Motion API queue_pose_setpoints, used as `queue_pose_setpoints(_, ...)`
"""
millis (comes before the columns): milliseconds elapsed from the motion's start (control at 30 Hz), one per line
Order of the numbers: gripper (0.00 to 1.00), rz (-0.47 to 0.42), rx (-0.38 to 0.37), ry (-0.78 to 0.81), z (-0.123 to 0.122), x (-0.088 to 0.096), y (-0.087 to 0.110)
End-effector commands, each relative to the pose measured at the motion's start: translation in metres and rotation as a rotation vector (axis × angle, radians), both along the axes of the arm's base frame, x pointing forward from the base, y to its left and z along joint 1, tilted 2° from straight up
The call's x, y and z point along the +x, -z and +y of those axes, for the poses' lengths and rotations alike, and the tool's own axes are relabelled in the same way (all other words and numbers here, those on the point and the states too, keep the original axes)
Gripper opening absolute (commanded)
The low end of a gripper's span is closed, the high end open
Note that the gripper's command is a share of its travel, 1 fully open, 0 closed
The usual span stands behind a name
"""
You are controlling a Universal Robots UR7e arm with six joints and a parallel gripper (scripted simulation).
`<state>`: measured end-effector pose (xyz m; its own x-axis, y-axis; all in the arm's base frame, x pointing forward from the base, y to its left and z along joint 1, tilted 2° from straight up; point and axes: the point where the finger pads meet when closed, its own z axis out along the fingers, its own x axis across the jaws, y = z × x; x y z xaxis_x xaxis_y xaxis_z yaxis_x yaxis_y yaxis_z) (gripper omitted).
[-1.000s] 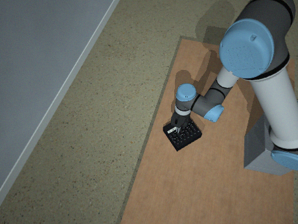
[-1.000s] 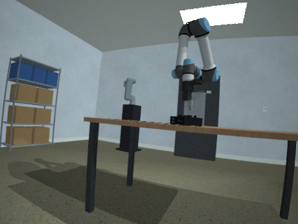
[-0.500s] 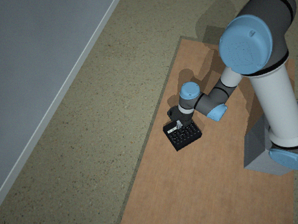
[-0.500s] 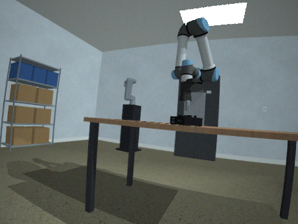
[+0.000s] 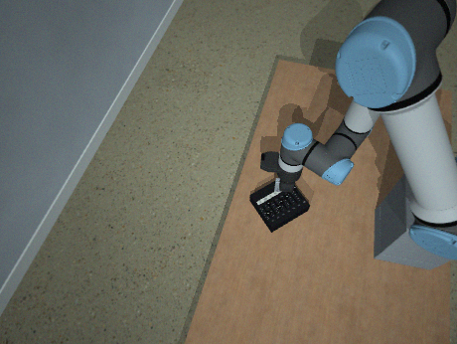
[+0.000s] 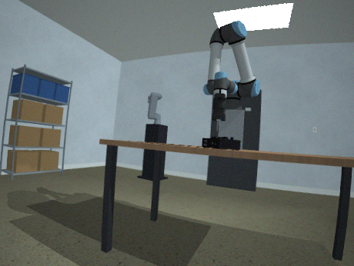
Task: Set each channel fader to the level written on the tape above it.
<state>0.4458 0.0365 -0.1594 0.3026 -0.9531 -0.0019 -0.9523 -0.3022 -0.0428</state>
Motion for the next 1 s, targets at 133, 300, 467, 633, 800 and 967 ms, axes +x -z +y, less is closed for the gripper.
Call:
queue_pose_setpoints(133, 0.00, 0.002, 0.006, 0.303, -0.013, -0.004, 0.000)
queue_pose_setpoints(300, 0.00, 0.004, 0.013, 0.474, -0.020, -0.007, 0.000)
queue_pose_setpoints(467, 0.00, 0.005, 0.017, 0.564, -0.024, -0.009, 0.000)
queue_pose_setpoints(633, 0.00, 0.007, 0.022, 0.692, -0.030, -0.013, 0.000)
queue_pose_setpoints(800, 0.00, 0.008, 0.026, 0.789, -0.033, -0.016, 0.001)
queue_pose_setpoints(967, 0.00, 0.009, 0.029, 0.857, -0.036, -0.018, 0.001)
